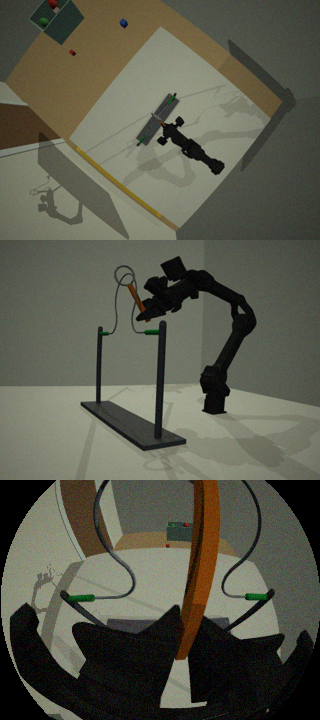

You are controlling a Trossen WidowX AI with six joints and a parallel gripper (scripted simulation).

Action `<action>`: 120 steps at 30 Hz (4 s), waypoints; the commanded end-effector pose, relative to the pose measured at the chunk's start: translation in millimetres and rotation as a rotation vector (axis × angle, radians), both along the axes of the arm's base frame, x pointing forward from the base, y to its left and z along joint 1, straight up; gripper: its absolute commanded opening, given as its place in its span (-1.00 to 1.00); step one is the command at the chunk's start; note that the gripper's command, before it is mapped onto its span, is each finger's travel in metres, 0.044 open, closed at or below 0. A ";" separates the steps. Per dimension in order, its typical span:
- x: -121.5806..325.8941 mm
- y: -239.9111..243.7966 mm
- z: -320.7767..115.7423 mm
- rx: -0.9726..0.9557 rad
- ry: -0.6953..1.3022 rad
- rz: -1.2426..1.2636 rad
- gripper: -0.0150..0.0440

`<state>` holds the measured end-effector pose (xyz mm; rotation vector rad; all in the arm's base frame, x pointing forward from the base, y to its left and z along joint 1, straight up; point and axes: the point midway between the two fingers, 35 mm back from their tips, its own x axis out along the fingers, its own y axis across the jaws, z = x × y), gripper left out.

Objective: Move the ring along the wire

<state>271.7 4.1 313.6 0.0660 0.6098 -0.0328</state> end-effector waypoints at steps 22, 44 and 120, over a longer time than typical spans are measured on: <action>-0.3 -15.2 1.9 -0.377 -0.036 -0.003 -1.00; 0.2 -26.6 6.4 -0.690 -0.059 -0.003 -1.00; 0.7 -45.7 42.2 -1.766 -0.120 0.005 -1.00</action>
